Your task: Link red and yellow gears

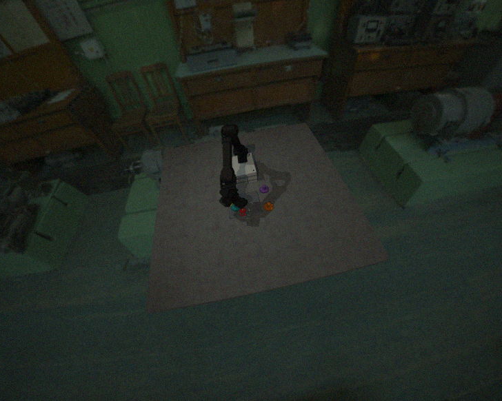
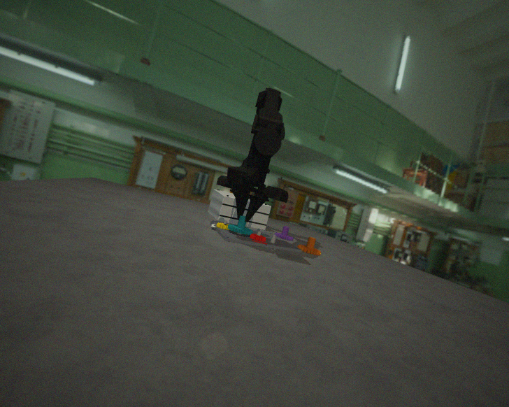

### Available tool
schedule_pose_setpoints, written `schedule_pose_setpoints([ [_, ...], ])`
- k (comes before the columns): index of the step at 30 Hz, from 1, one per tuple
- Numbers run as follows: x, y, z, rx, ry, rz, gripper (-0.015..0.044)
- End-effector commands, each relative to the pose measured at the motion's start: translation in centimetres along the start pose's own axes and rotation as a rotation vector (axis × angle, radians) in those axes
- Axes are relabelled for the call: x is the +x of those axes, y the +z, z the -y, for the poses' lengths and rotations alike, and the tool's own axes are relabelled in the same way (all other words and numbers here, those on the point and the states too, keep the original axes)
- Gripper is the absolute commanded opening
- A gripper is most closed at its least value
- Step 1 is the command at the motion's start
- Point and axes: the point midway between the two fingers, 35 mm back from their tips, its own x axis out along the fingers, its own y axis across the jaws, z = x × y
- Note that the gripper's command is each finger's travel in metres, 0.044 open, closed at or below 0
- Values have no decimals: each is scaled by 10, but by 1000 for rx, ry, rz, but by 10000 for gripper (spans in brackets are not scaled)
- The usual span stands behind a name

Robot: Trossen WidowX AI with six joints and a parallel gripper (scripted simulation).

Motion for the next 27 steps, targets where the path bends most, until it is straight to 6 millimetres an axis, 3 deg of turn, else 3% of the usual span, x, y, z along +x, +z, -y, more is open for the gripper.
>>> schedule_pose_setpoints([
  [1,1,-1,-1,-64,2,-1,0],
  [12,4,0,1,-232,2,0,0],
  [19,6,0,0,-213,2,0,0],
  [24,4,0,0,-164,2,0,131],
  [27,2,0,0,-108,2,0,140],
])
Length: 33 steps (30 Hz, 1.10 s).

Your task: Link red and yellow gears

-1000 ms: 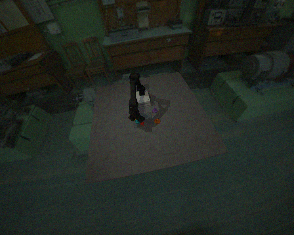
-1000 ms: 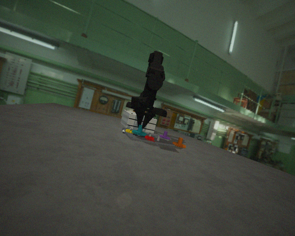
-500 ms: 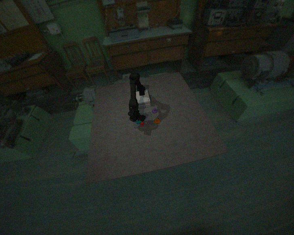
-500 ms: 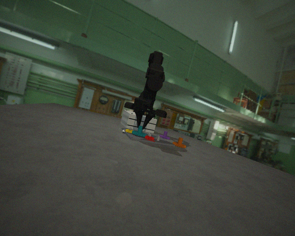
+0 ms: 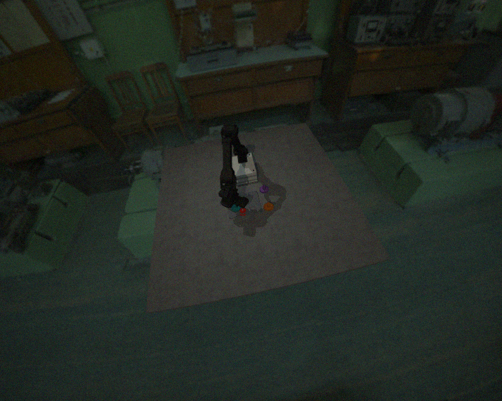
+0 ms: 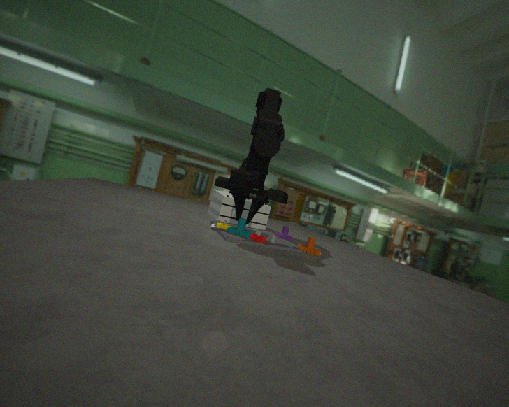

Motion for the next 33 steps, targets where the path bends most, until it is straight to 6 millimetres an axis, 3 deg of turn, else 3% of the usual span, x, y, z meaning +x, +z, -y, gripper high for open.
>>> schedule_pose_setpoints([
  [1,-4,0,0,45,0,0,140],
  [7,-42,1,0,67,0,0,140],
  [10,-48,0,0,70,0,0,140],
  [11,-43,1,0,60,1,3,166],
  [14,-86,-2,1,60,1,3,245],
  [15,-90,-3,2,60,1,3,271],
  [22,-90,-3,2,60,1,3,440],
  [33,-90,-3,2,60,1,3,440],
])
